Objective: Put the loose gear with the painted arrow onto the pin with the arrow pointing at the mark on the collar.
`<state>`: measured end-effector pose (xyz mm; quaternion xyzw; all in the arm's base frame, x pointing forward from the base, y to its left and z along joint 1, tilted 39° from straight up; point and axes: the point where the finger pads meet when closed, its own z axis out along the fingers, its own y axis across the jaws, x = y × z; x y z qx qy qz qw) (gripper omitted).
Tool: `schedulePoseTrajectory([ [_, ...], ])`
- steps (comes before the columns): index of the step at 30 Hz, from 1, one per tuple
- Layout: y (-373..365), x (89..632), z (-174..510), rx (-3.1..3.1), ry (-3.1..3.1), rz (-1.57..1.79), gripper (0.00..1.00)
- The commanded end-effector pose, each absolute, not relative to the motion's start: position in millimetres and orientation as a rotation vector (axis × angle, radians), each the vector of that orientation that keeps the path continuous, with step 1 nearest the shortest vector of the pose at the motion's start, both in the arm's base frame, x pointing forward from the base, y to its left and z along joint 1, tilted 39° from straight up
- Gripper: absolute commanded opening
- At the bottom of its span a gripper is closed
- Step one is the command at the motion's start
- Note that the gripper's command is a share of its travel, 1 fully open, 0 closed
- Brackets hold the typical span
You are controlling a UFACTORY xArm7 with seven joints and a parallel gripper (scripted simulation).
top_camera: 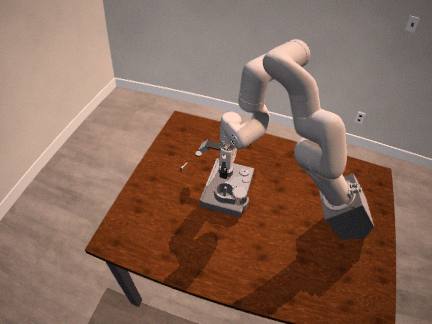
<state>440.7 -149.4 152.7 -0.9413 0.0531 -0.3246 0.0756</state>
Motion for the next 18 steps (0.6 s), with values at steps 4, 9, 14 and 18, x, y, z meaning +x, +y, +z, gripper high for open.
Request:
schedulePoseTrajectory([
  [4,-150,439,156,-2.821,0.16,-0.976,0.0],
  [9,-150,436,159,-2.821,0.16,-0.976,0.0],
  [14,-151,433,163,-2.821,0.16,-0.976,0.0],
  [18,-152,430,167,-2.821,0.16,-0.976,0.0],
])
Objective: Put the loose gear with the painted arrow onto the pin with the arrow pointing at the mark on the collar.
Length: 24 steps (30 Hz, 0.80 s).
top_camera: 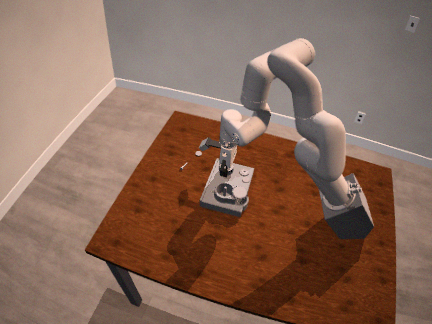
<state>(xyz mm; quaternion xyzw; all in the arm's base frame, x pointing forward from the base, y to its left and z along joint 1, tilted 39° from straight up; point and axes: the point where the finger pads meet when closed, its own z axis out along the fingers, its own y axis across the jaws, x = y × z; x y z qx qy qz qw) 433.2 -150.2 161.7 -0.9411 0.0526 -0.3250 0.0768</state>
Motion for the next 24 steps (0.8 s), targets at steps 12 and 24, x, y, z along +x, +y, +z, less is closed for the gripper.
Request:
schedulePoseTrajectory([
  [12,-154,413,188,-2.821,0.16,-0.976,0.0],
  [24,-157,400,205,-2.821,0.16,-0.976,0.0],
])
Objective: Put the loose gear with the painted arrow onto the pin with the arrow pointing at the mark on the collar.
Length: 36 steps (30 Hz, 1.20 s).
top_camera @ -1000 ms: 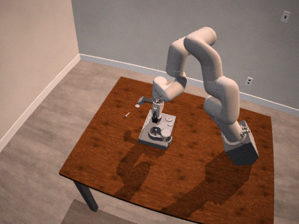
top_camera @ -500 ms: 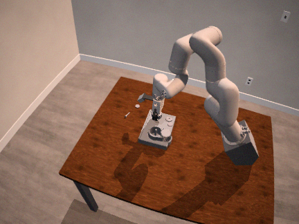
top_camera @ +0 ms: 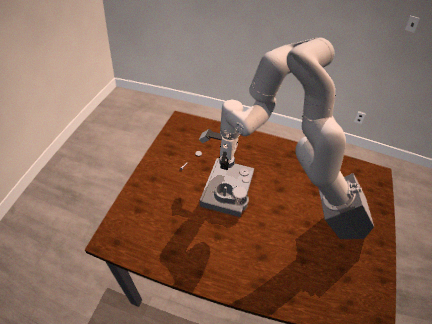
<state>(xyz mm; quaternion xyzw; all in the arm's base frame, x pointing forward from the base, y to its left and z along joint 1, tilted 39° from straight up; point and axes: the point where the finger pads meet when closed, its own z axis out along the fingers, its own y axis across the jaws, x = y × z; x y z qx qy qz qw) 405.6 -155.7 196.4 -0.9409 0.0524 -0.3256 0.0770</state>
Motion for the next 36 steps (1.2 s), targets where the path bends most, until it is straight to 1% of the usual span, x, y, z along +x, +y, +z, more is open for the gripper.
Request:
schedulePoseTrajectory([
  [1,-157,399,206,-2.821,0.16,-0.976,0.0],
  [28,-157,394,212,-2.821,0.16,-0.976,0.0],
  [30,-135,394,216,-2.814,0.159,-0.981,0.0],
  [32,-92,389,220,-2.808,0.156,-0.984,0.0],
  [36,-54,378,213,-2.821,0.16,-0.976,0.0],
])
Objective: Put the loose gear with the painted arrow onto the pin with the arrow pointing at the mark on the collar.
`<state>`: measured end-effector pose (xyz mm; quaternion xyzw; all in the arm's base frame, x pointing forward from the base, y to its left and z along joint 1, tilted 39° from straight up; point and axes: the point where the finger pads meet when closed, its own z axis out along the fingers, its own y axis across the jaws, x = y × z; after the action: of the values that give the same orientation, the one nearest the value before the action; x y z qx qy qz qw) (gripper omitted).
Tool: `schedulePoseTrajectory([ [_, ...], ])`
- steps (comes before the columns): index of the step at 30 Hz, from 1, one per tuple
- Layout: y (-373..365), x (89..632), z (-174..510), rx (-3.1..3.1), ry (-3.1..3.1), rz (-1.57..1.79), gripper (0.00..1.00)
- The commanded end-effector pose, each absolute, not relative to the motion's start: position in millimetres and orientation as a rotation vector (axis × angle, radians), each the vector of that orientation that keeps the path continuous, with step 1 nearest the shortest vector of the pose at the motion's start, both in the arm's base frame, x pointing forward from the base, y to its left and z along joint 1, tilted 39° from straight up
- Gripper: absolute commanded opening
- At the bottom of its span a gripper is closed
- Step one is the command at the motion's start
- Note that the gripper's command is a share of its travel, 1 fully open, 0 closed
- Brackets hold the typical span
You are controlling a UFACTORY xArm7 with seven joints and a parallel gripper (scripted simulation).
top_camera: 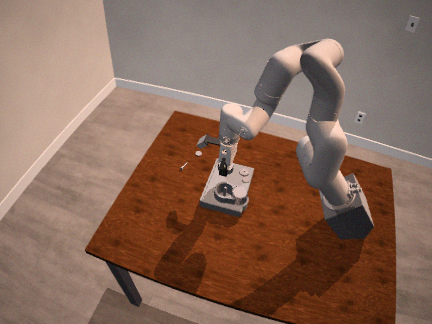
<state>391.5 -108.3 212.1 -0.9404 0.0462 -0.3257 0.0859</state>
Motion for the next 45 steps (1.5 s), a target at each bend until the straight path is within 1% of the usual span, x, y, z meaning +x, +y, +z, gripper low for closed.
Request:
schedulePoseTrajectory([
  [1,-42.2,375.3,212.7,-2.821,0.16,-0.976,0.0],
  [24,-34.8,373.6,212.8,-2.804,0.227,-0.966,0.0],
  [45,-34.6,373.6,213.0,-2.682,0.583,-0.902,0.0],
])
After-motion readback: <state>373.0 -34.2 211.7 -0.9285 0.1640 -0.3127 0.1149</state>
